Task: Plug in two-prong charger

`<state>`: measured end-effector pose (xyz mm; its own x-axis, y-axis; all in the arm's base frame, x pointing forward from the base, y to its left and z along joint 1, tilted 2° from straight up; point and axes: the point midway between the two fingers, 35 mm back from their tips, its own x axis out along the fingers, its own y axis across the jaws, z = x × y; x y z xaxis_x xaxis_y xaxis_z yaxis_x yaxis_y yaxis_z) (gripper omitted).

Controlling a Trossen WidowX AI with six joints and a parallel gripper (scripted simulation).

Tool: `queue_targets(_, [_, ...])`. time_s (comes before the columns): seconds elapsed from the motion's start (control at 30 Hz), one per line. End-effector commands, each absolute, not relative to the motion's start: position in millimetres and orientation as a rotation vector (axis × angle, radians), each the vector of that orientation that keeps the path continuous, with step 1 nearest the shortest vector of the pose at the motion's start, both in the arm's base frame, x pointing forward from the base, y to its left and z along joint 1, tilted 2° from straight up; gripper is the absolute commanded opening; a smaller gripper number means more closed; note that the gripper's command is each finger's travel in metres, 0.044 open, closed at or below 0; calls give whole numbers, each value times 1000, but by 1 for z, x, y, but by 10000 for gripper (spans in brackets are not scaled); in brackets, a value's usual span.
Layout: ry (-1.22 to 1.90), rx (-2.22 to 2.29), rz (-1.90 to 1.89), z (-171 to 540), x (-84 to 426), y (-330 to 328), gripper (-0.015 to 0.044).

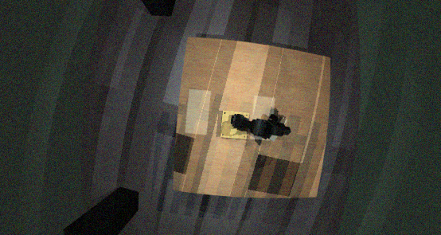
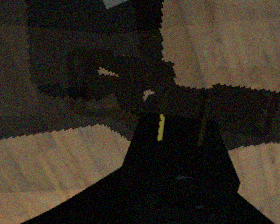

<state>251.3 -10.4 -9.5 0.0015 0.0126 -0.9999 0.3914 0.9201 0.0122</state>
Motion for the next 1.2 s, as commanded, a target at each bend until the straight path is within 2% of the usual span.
queue_targets(0.0, [1550, 333, -306, -9, 256, -13, 0])
queue_targets(1.17, [1544, 358, -330, -9, 278, -24, 0])
